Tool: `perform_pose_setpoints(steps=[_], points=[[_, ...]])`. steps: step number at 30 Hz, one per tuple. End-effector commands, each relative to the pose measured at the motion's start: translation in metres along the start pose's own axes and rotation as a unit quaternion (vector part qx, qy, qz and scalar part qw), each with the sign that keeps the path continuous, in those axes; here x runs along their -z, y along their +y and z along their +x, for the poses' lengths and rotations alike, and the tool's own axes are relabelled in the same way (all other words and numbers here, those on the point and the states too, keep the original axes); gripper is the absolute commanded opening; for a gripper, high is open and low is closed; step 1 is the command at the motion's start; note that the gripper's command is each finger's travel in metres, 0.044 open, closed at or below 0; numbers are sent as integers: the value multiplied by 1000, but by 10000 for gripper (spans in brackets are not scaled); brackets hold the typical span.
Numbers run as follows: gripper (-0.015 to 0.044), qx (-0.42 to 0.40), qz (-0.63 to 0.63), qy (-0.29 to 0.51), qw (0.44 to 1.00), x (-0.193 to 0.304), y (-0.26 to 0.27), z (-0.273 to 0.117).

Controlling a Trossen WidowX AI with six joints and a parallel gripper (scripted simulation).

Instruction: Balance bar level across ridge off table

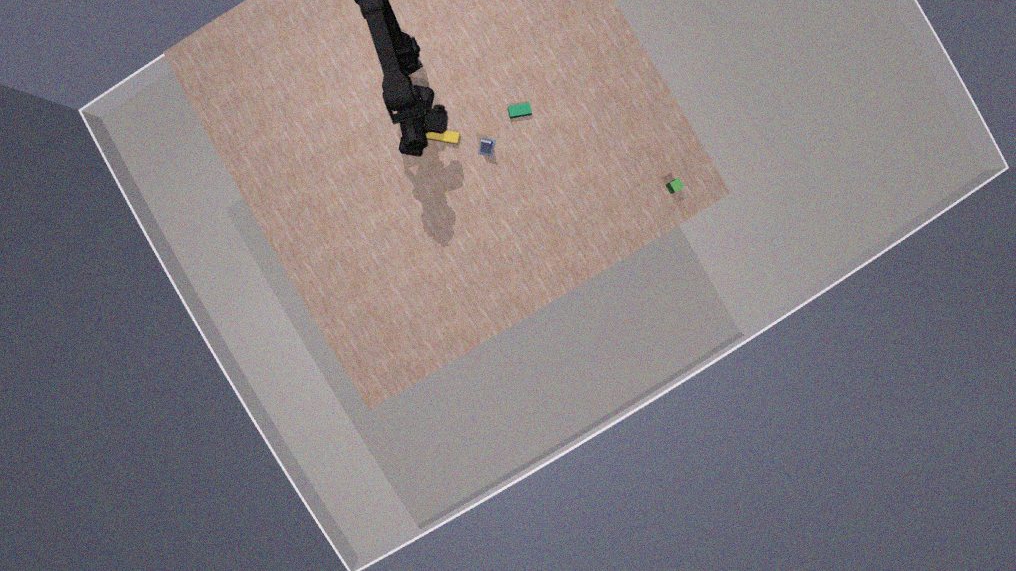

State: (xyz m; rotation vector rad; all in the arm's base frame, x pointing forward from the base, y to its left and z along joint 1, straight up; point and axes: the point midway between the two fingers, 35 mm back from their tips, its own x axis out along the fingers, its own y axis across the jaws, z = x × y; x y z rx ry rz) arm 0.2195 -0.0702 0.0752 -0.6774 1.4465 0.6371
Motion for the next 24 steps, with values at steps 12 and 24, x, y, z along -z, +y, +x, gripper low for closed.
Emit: perform_pose_setpoints(steps=[12,24], points=[[315,-5,-3,0,1000,0,2,22],[315,-5,-3,0,1000,0,3,30]])
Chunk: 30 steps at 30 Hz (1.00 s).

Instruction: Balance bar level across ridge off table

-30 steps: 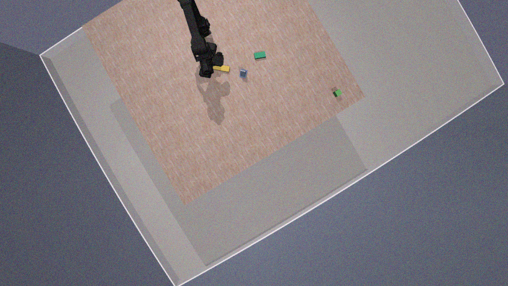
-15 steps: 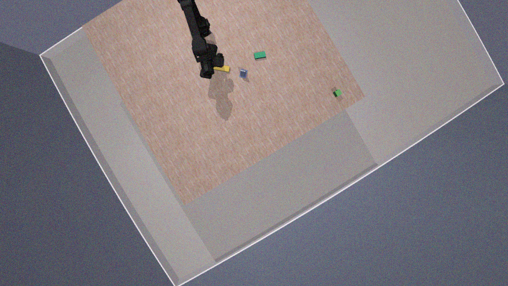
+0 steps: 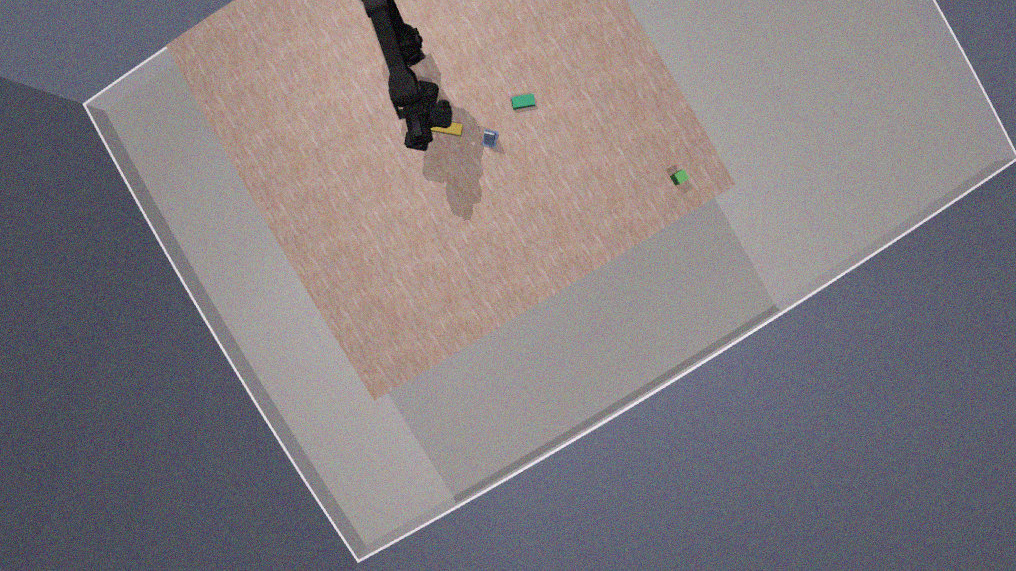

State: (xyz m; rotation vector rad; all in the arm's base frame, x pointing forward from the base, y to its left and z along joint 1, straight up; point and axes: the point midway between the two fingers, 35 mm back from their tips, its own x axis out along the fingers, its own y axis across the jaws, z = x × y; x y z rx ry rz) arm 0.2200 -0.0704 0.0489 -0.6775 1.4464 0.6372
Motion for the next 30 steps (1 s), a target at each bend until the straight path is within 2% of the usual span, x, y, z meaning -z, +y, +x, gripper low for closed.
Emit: perform_pose_setpoints(steps=[1,12,18,27,30], points=[[315,-5,-3,0,1000,0,2,3],[315,-5,-3,0,1000,0,2,3],[157,-3,0,1,1000,1,1,2],[97,-3,0,1,1000,1,1,2],[19,-3,0,1,1000,0,1,-1]])
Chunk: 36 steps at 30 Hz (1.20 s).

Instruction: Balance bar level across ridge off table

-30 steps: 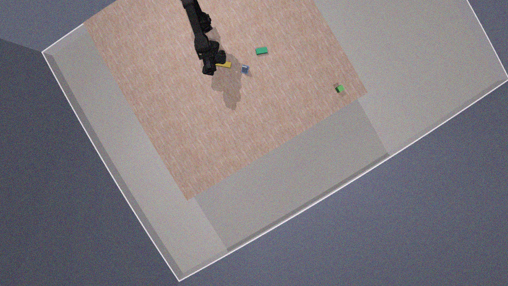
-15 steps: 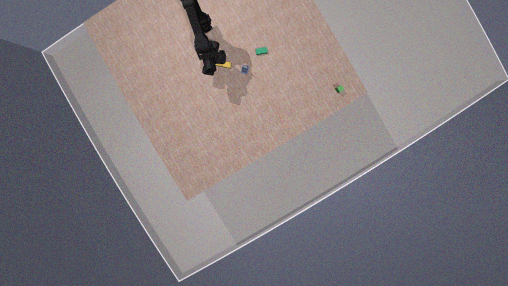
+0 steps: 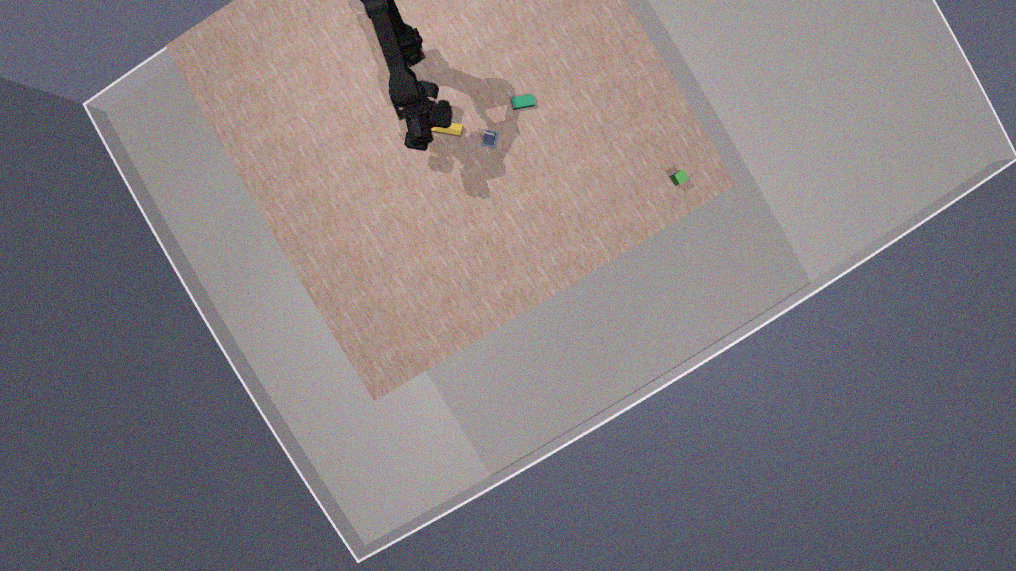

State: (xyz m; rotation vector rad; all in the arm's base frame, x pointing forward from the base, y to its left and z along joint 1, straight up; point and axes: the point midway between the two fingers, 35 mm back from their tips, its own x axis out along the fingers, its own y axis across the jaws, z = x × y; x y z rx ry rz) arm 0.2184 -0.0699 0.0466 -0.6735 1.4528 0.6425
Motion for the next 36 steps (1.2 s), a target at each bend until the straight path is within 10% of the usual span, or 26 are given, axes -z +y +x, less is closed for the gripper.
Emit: perform_pose_setpoints(steps=[1,36], points=[[0,1,0,0,1000,-1,-2,-6],[0,-1,-3,-2,1000,-1,-3,-96]])
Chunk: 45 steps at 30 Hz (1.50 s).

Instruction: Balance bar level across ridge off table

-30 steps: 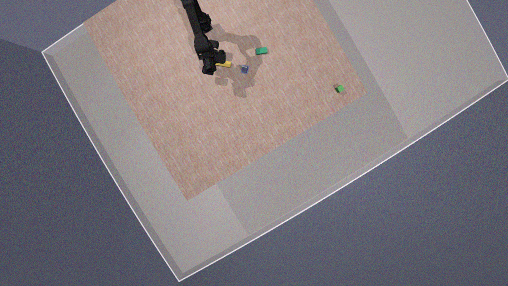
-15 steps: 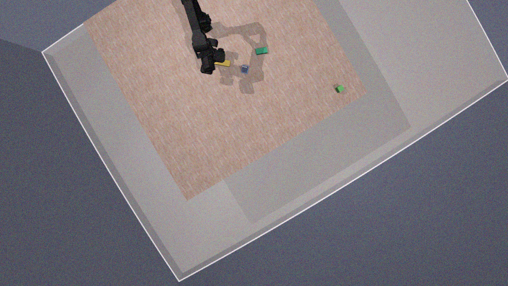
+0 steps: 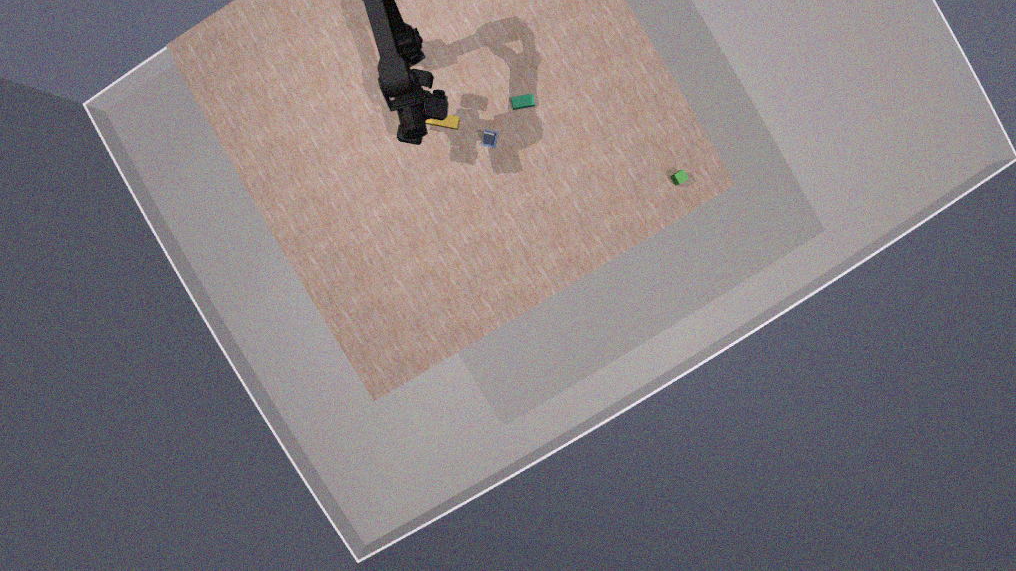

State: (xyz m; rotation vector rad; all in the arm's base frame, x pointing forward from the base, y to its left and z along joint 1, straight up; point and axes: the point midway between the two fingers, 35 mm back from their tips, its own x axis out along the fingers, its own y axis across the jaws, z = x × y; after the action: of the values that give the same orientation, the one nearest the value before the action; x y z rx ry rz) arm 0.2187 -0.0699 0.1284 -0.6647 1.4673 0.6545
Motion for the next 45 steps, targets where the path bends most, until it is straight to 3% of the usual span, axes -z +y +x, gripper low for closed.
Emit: perform_pose_setpoints(steps=[1,10,22,45], points=[[0,8,-3,-6,1000,0,0,-16],[0,8,-14,-6,1000,-1,2,-28],[0,9,-208,-6,978,-39,-9,-34],[0,13,-535,-5,844,-120,-24,-38]])
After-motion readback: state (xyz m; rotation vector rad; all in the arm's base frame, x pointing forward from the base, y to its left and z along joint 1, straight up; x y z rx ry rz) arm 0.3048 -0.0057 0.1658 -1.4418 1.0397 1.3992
